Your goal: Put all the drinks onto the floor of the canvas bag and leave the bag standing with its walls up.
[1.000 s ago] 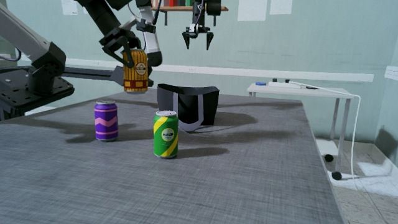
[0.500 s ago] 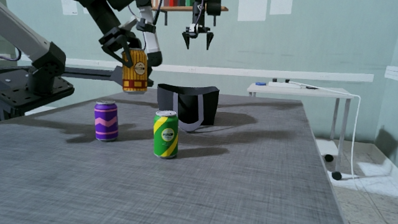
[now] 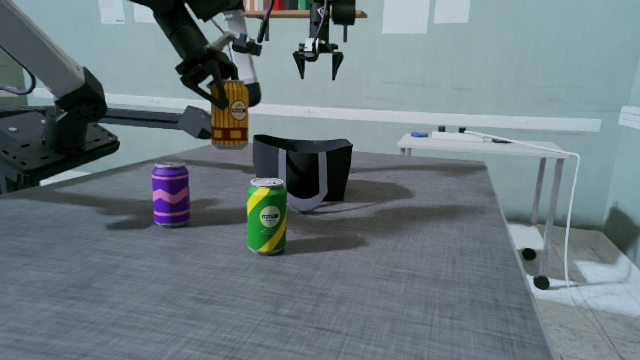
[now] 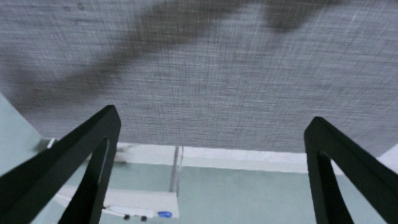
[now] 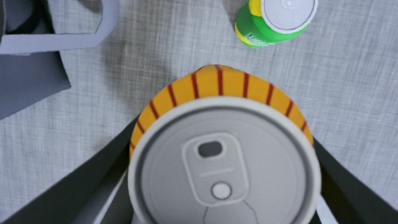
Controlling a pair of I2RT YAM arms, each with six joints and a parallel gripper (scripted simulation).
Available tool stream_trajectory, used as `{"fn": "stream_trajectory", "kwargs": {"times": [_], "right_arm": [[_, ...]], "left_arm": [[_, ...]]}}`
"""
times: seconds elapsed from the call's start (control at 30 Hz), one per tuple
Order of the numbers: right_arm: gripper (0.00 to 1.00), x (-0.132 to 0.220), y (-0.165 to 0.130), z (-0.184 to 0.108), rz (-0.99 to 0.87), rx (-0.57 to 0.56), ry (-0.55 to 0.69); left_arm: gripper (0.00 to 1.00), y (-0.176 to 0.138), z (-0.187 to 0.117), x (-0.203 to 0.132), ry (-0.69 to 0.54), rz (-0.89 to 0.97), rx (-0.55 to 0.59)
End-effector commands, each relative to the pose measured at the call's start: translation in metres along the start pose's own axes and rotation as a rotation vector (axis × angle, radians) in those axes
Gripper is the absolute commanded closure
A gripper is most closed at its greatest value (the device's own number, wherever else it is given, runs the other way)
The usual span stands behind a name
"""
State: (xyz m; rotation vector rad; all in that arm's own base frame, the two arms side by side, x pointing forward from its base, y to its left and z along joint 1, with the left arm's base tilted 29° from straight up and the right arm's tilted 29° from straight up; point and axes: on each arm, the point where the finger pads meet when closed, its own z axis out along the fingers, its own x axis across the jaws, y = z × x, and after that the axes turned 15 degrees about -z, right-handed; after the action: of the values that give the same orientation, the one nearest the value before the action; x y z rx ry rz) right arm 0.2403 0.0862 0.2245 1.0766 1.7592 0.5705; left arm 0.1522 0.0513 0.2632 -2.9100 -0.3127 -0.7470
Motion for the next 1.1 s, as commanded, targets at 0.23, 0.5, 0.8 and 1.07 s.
{"fn": "stream_trajectory", "kwargs": {"times": [0.23, 0.5, 0.8, 1.07], "right_arm": [[0.30, 0.016, 0.044, -0.004, 0.122, -0.091, -0.002], [0.30, 0.033, 0.051, -0.002, 0.101, -0.089, 0.023], [0.30, 0.036, 0.057, -0.007, 0.115, -0.109, 0.039], [0.30, 0.062, 0.063, 0.000, 0.100, -0.088, 0.039]], "left_arm": [[0.00, 0.001, 0.001, 0.003, 0.014, -0.003, 0.002], [0.00, 0.001, 0.001, 0.003, 0.014, -0.003, 0.002], [0.00, 0.001, 0.001, 0.003, 0.014, -0.003, 0.002], [0.00, 0.001, 0.001, 0.003, 0.014, -0.003, 0.002]]}}
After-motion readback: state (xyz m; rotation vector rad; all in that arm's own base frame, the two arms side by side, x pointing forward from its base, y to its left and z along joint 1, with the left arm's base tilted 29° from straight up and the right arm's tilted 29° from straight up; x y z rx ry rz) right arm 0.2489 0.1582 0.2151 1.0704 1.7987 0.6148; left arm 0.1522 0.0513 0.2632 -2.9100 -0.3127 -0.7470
